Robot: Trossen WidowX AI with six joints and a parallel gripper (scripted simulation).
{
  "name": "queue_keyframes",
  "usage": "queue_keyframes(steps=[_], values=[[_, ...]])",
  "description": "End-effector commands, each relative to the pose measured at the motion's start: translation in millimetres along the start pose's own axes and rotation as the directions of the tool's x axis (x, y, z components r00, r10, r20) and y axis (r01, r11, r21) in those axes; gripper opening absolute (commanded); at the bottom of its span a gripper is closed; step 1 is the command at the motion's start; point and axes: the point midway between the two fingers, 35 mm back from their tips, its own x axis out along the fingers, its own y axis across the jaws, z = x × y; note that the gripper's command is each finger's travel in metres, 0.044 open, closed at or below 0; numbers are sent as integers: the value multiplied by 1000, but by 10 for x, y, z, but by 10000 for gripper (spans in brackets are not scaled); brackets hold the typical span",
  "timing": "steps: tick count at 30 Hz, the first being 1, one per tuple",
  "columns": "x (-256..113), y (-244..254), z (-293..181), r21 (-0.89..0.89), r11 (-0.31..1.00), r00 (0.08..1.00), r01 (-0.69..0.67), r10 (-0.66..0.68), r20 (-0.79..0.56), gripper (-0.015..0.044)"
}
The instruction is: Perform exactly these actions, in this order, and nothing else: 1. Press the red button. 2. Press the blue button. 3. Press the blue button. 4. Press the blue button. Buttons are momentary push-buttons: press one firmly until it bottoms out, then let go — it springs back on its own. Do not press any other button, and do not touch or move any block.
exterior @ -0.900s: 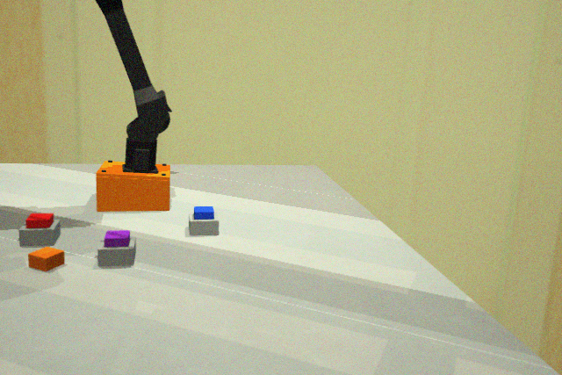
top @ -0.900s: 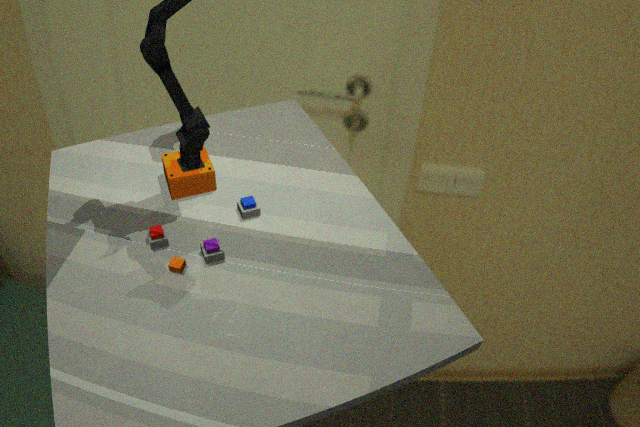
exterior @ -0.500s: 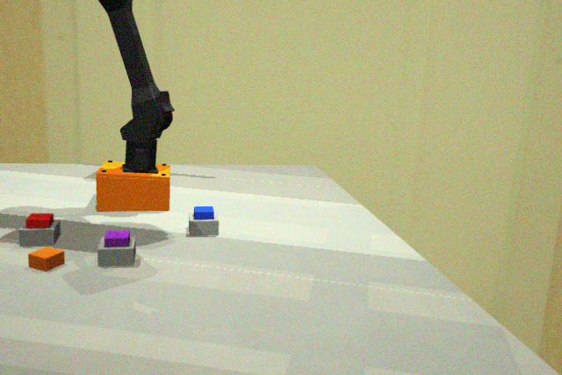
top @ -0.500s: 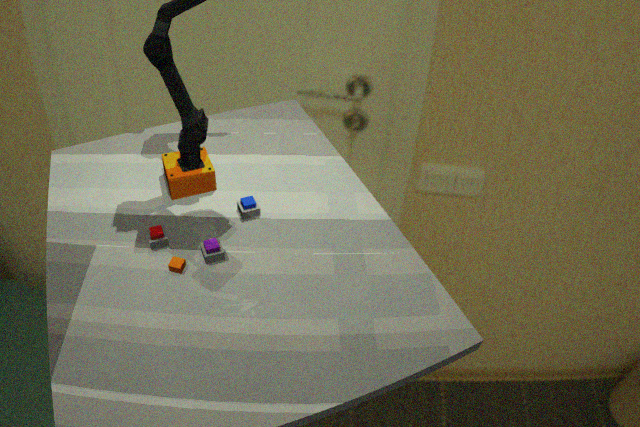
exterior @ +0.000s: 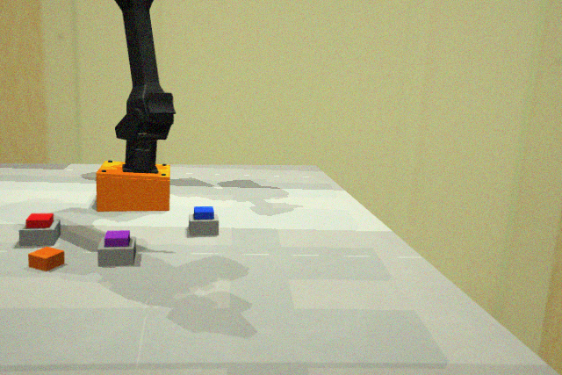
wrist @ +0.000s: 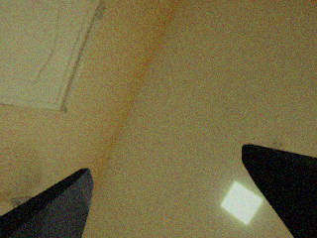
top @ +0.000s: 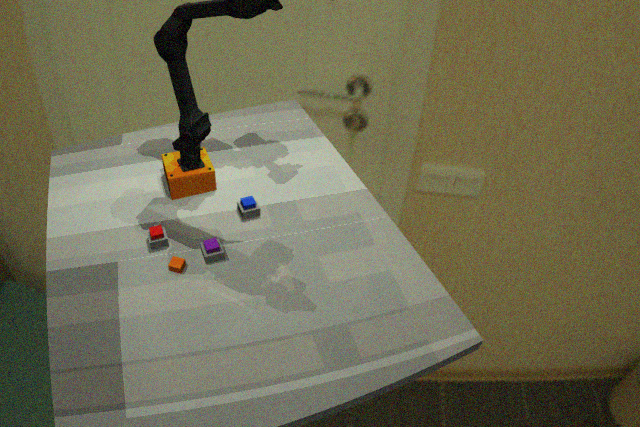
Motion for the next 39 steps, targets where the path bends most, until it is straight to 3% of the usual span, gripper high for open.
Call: queue_keyframes(steps=[1,6,11,16,20,25,30,35,39], values=[[-91,749,-201,62,972,973,-227,229,-33,400],[-403,1551,-569,171,869,869,-463,483,-103,400],[-916,2227,-980,323,711,697,-625,694,-181,400],[-1600,2746,-1376,507,524,468,-684,849,-245,400],[-2249,3035,-1647,664,374,256,-647,928,-272,400],[-3154,3226,-1883,845,213,-27,-490,966,-258,400],[-4113,3221,-1956,970,110,-304,-217,937,-174,400],[-5051,3019,-1814,985,94,-535,143,845,-3,400],[-5714,2721,-1516,879,156,-649,451,733,203,400]])
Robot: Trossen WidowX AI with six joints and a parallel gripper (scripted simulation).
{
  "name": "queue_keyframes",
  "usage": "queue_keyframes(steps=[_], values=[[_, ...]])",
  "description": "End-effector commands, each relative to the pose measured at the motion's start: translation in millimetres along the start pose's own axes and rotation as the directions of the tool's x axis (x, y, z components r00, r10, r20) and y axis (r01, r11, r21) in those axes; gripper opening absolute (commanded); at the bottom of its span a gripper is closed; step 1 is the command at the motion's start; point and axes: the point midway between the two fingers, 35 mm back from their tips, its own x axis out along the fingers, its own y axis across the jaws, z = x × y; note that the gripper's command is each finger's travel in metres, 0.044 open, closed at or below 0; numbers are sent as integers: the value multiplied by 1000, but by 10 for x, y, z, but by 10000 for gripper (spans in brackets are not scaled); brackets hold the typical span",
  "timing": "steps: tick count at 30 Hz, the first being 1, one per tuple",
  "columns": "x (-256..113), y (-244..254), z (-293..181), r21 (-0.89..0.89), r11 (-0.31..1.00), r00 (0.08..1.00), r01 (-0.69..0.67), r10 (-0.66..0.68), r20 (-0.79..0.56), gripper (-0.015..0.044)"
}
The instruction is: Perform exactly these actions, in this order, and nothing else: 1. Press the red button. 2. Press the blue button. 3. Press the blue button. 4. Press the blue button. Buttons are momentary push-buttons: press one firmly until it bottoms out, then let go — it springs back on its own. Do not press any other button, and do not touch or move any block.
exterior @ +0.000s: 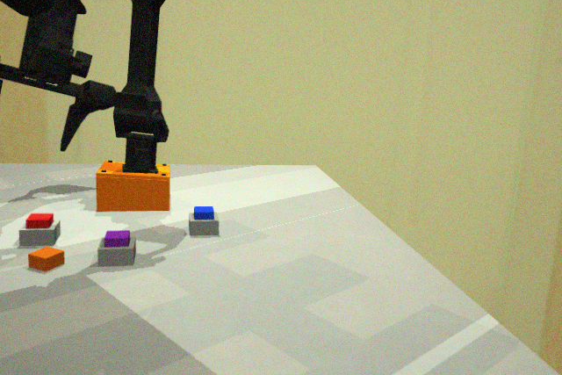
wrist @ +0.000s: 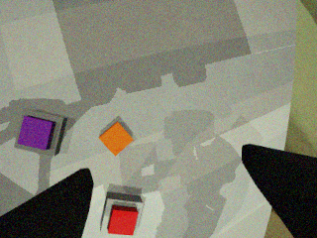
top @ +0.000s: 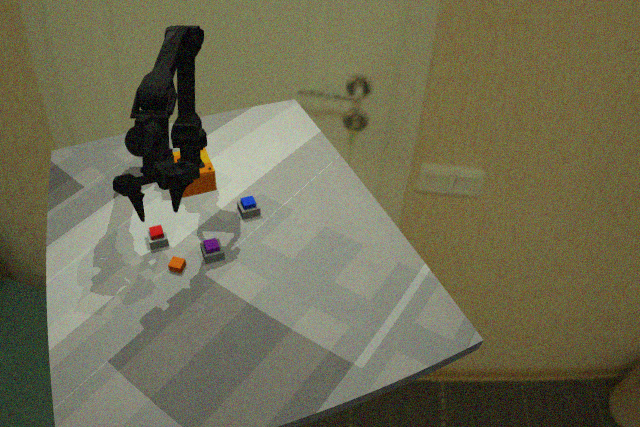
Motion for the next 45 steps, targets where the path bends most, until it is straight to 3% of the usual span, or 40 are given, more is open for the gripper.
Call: queue_keyframes(steps=[1,3,11,17,26,45], values=[[137,172,-743,301,946,964,-116,180,-194,400],[134,258,-977,409,902,937,-136,252,-242,400],[133,268,-1002,420,897,934,-138,260,-247,400],[688,422,-1148,420,897,934,-138,260,-247,242],[710,431,-1156,420,897,934,-138,260,-247,20],[855,467,-1191,420,897,934,-138,260,-247,20]])
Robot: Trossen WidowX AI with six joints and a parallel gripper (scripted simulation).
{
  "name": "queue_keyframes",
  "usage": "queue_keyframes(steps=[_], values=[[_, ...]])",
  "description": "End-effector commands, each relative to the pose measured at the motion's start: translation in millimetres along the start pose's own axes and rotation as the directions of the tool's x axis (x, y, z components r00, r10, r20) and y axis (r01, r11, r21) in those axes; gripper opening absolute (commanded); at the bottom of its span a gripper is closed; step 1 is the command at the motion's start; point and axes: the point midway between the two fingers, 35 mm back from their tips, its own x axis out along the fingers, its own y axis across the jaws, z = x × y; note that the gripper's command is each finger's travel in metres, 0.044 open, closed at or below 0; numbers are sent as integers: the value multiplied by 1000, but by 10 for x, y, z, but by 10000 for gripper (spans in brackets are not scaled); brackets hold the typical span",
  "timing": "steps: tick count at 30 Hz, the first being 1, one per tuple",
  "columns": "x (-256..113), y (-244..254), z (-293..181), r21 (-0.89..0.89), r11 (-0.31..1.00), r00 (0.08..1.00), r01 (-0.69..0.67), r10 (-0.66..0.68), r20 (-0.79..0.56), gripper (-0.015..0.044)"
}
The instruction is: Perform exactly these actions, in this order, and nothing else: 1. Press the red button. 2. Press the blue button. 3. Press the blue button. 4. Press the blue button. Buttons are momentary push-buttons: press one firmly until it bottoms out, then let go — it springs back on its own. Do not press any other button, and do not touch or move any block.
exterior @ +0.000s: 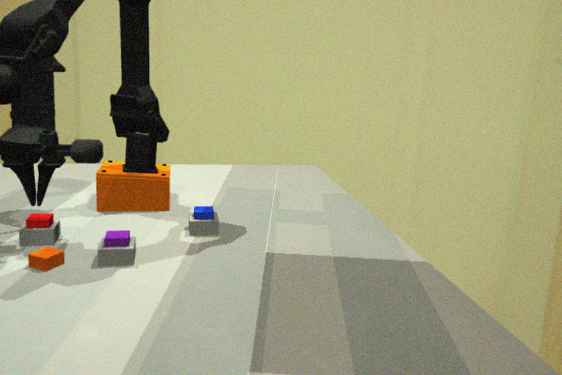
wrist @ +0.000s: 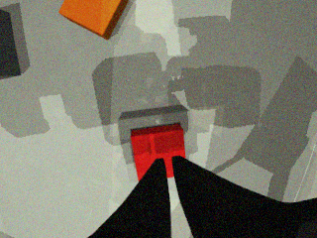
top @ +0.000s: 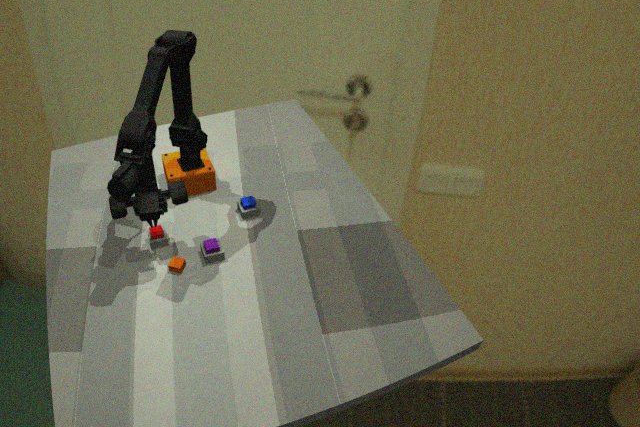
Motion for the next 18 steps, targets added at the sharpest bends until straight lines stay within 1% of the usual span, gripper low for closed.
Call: queue_keyframes(steps=[1,12,18], values=[[104,24,-35,6,1000,1000,-11,11,-16,20],[276,30,-44,6,1000,1000,-11,11,-16,20],[286,31,-45,6,1000,1000,-11,11,-16,20]])
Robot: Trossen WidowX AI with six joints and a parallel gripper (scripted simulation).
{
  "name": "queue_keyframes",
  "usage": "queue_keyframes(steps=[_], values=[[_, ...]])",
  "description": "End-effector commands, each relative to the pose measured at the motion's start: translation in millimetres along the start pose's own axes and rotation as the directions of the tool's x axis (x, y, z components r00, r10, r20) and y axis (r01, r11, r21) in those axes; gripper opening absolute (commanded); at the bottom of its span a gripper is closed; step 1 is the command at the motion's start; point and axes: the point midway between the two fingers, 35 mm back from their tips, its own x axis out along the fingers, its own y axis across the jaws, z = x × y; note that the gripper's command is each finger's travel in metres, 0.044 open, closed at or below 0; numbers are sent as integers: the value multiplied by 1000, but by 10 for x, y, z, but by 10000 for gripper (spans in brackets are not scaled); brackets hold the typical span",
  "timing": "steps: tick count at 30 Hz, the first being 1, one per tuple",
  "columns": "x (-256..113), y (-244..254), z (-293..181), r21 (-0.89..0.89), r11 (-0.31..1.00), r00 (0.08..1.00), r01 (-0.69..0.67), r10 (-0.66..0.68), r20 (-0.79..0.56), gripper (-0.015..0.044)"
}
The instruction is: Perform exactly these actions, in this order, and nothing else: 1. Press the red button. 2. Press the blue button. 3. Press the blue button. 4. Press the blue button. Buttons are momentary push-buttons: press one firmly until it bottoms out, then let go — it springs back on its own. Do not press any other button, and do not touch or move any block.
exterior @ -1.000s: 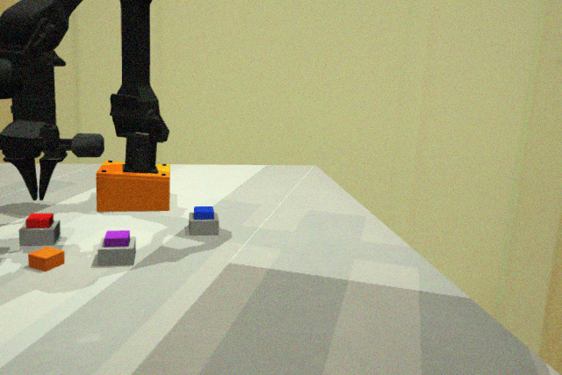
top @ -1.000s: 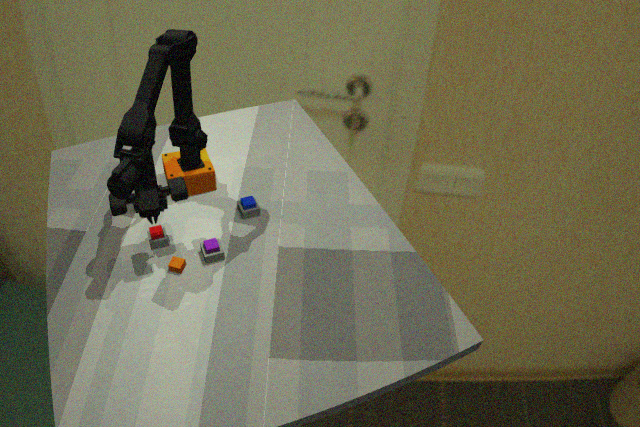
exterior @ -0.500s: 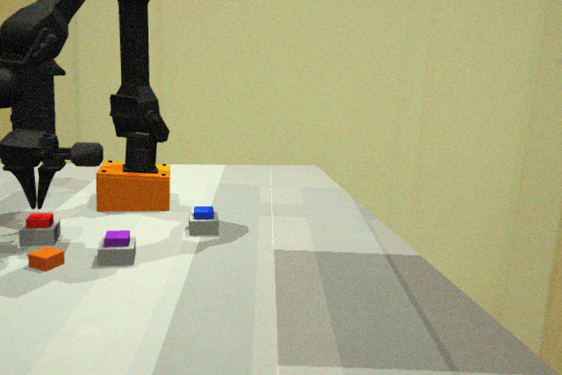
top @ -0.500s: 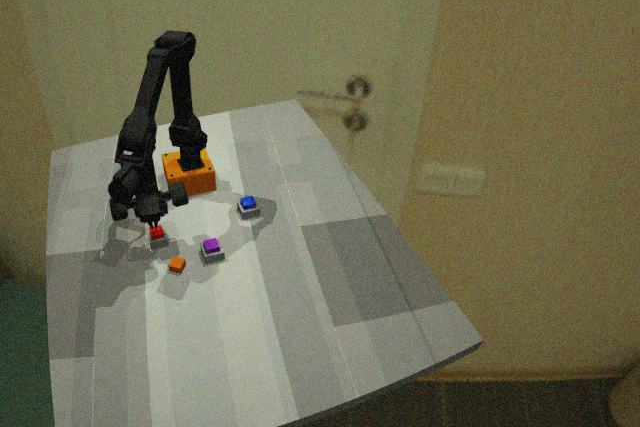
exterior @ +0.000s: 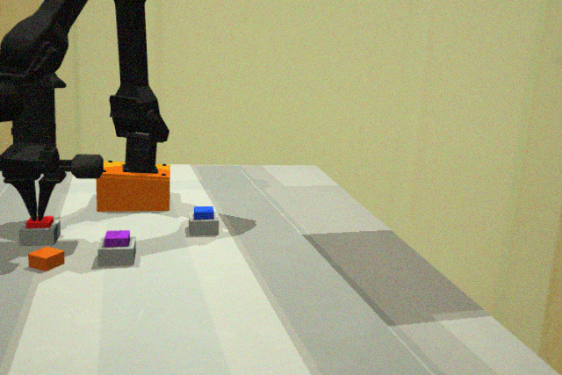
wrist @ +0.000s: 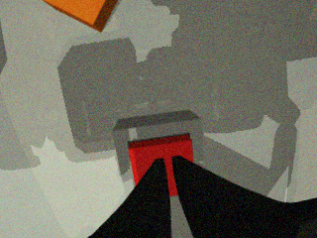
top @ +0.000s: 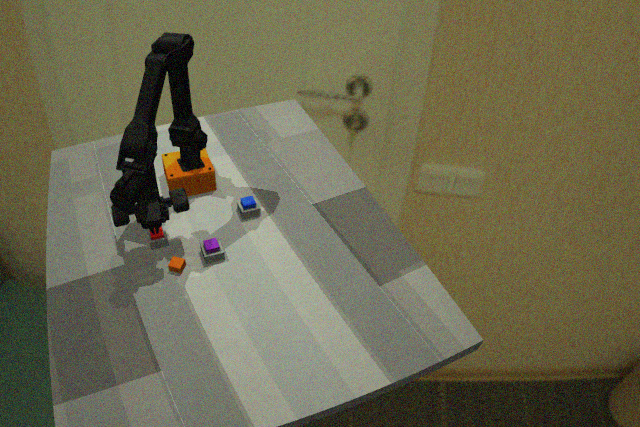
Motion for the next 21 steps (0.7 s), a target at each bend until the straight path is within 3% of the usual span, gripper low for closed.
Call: queue_keyframes(steps=[1,16,21], values=[[45,24,-34,6,1000,1000,-9,10,-14,20],[45,24,-34,6,1000,1000,-9,10,-14,20],[-307,19,-27,6,1000,1000,-9,9,-13,20]])
